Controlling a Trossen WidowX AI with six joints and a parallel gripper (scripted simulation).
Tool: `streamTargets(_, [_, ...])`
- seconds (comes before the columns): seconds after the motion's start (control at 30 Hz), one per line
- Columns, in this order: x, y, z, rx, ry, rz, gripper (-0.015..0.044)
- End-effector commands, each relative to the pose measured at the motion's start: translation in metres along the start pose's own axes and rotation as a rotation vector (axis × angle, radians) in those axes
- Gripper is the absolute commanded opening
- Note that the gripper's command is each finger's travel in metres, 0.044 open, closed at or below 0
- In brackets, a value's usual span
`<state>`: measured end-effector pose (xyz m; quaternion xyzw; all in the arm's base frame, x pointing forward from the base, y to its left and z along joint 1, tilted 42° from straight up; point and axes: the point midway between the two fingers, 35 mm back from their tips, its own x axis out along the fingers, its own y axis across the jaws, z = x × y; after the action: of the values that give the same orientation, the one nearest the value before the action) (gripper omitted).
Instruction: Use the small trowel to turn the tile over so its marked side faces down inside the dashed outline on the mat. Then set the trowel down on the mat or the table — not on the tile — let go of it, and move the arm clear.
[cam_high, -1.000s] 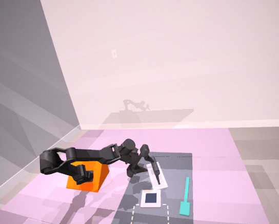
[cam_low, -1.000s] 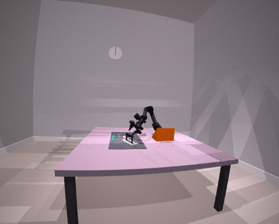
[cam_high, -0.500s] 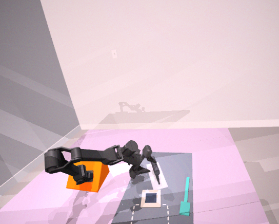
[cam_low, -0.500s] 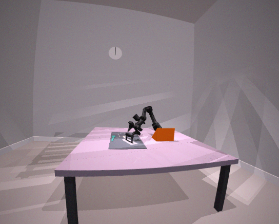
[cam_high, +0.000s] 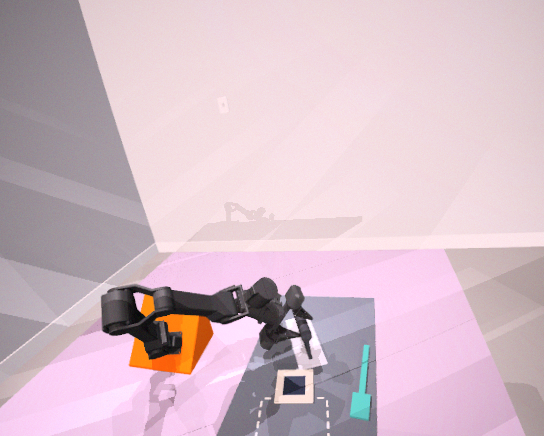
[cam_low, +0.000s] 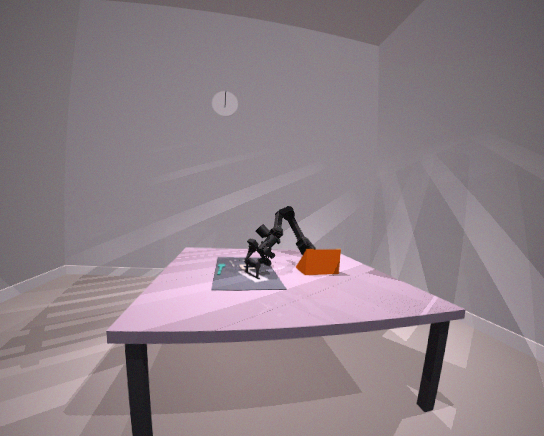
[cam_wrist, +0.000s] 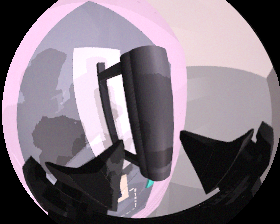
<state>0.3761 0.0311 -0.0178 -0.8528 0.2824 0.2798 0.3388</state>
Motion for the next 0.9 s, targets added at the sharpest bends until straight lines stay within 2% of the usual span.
streamTargets(0.0, [0.007,-0.001,-0.001,-0.002,0.001,-0.003,0.03])
streamTargets(0.4, [0.023,0.0,-0.001,-0.002,0.002,-0.004,0.03])
streamTargets(0.6, [0.023,0.0,-0.001,-0.002,0.002,-0.004,0.0142])
streamTargets(0.87, [0.023,0.0,-0.001,-0.002,0.002,-0.004,0.0089])
